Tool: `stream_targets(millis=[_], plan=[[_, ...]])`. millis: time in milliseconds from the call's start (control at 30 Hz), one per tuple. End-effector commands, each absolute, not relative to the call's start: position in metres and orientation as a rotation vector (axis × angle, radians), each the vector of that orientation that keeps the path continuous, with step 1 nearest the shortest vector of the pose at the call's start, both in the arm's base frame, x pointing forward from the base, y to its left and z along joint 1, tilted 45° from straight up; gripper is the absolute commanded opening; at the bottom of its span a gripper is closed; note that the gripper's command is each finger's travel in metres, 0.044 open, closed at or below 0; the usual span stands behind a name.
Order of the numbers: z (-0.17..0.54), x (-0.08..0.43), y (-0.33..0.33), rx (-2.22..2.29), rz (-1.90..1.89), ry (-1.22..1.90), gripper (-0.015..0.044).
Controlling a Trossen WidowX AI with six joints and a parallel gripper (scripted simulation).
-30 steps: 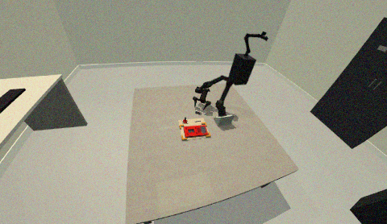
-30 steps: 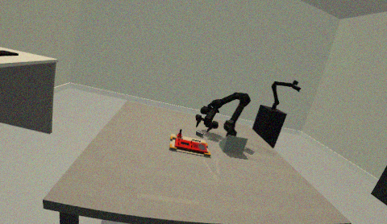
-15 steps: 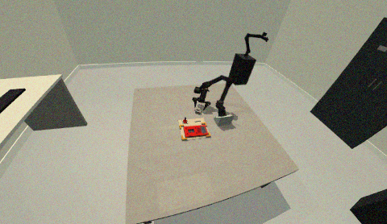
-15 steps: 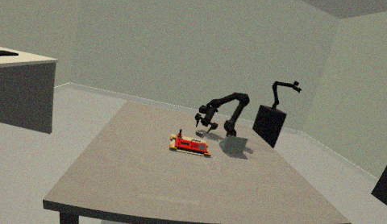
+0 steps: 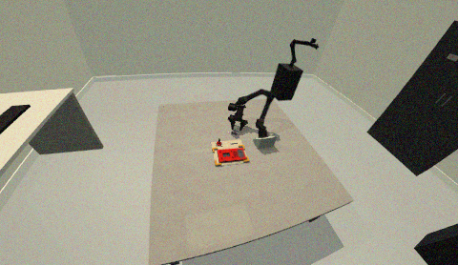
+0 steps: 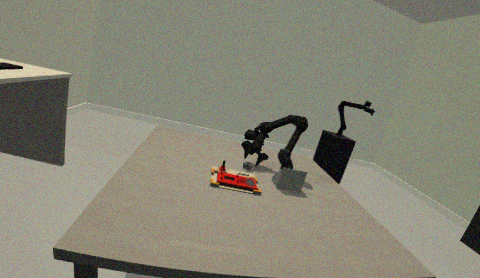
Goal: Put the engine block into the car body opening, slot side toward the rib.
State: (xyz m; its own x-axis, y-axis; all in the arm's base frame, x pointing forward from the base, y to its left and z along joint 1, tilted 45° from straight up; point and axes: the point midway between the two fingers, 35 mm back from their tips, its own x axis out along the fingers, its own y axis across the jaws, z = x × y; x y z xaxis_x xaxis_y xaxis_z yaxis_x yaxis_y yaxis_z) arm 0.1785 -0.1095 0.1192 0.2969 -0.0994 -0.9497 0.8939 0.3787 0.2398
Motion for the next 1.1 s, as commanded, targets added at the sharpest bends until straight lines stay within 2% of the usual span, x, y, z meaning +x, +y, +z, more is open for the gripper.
stream_targets(millis=[0, 1067], plan=[[0.1173, 0.1783, -0.1085, 0.811, -0.755, 1.114, 0.044], [0.1146, 0.1814, -0.103, -0.154, -0.243, 1.441, 0.044]])
